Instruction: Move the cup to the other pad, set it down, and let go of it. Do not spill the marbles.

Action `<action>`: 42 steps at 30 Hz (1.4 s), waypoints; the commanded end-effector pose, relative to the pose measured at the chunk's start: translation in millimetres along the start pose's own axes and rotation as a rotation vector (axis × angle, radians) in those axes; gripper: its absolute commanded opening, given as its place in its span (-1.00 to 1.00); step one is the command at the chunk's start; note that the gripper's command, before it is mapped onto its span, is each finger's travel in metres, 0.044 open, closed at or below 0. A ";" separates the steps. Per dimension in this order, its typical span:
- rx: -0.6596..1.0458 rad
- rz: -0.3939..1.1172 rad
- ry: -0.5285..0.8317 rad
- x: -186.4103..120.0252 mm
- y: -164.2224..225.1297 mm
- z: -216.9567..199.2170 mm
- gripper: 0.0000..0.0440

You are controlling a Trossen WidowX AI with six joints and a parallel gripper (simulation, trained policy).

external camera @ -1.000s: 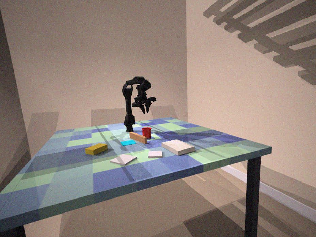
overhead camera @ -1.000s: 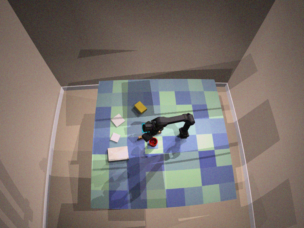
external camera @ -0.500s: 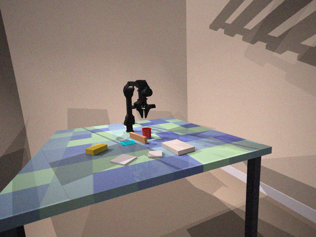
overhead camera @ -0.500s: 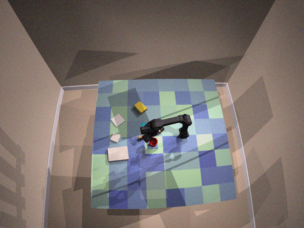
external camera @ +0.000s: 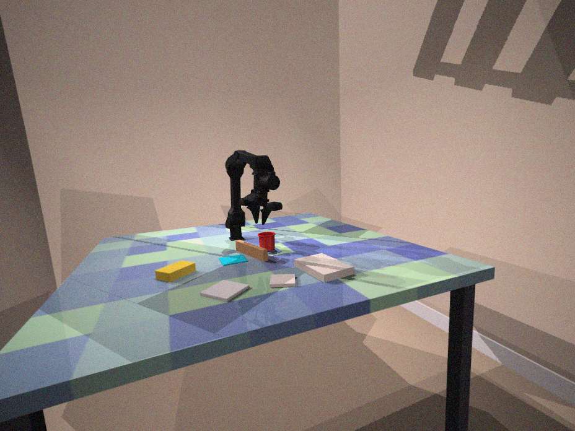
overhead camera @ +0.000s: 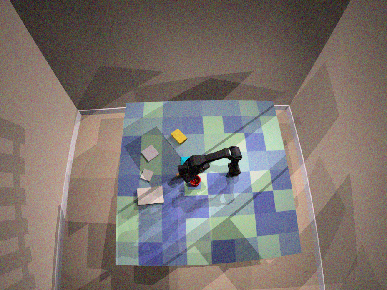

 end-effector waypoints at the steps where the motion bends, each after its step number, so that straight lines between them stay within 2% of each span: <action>1: 0.010 -0.006 0.038 15.6 1.3 -1.2 -0.26; 25: -0.060 -0.013 0.119 97.6 12.9 -5.8 -0.26; 30: -0.101 -0.018 0.107 108.0 12.5 -5.4 -0.74; 33: -0.116 -0.021 0.097 108.1 11.2 -4.6 -0.95; 42: -0.109 -0.027 0.051 95.5 7.0 -0.8 -0.97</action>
Point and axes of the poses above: the point midway between the two fingers, 35 mm back from their tips, its own x axis out along the fingers, its own z axis across the jaws, y = z × x, the point moved 2 cm from there along -x, back along the fingers, and after that the axes turned 15 degrees about x, right-handed, at the moved point
